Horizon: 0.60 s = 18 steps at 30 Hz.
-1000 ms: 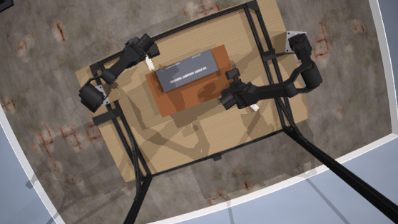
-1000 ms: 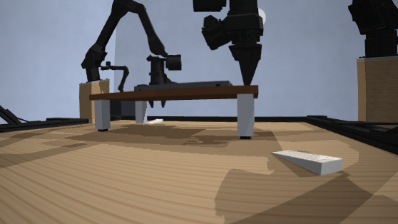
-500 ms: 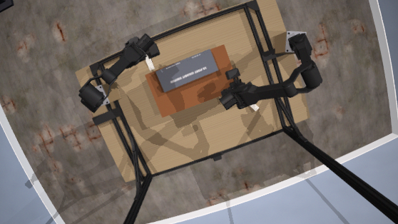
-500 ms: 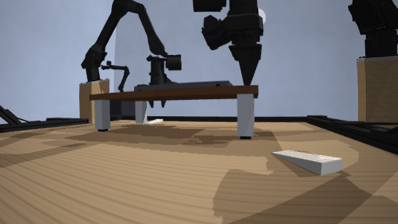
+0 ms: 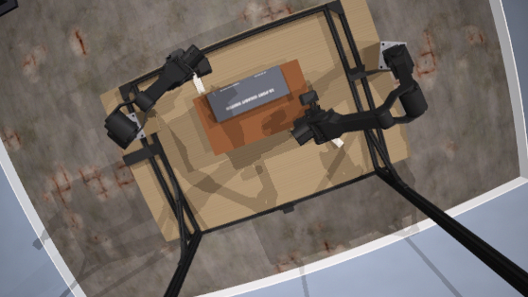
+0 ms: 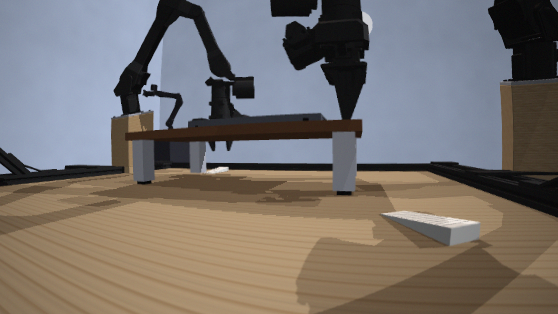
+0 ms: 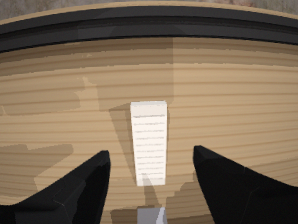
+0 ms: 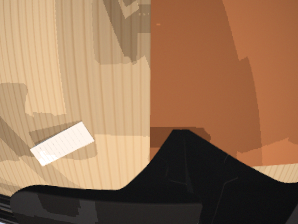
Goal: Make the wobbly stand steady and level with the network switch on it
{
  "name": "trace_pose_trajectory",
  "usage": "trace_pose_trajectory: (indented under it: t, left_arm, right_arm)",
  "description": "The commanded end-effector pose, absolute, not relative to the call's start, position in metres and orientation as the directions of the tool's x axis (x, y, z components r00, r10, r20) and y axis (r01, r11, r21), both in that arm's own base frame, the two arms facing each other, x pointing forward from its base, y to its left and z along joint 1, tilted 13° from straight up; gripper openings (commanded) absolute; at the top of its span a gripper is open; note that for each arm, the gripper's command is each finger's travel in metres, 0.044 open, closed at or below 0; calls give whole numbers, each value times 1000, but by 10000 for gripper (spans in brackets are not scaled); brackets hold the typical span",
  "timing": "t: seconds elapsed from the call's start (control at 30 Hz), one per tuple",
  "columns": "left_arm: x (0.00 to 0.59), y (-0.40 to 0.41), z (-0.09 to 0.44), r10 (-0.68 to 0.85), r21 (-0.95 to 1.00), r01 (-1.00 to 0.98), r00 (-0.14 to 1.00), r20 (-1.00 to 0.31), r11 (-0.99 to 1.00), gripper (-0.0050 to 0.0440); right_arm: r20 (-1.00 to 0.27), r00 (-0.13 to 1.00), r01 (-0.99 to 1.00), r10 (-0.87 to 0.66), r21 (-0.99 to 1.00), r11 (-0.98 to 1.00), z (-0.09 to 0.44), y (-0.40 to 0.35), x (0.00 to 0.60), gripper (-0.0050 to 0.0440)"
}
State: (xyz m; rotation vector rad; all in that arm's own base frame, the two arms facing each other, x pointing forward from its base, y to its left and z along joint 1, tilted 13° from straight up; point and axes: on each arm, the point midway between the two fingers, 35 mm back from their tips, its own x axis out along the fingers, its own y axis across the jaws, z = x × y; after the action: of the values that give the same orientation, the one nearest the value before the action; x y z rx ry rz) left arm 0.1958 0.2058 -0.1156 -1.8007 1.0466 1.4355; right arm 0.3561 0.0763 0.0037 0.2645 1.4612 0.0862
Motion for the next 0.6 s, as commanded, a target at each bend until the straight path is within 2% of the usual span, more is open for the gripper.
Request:
trace_pose_trajectory:
  t: [0.0, 0.1, 0.13, 0.57]
  left_arm:
    - [196, 206, -116, -210, 18, -862, 103, -972, -507, 237]
    - [196, 206, -116, -210, 18, -862, 103, -972, -507, 237]
    - [179, 233, -122, -209, 19, -863, 101, -973, -506, 0]
    - [179, 233, -122, -209, 19, -863, 101, -973, -506, 0]
  right_arm:
    - [-973, 101, 110, 209, 220, 969, -7, 75, 355, 0]
    - [-973, 101, 110, 209, 220, 969, -7, 75, 355, 0]
    - [-973, 101, 110, 209, 220, 969, -5, 75, 355, 0]
    - [-973, 101, 110, 209, 220, 969, -5, 75, 355, 0]
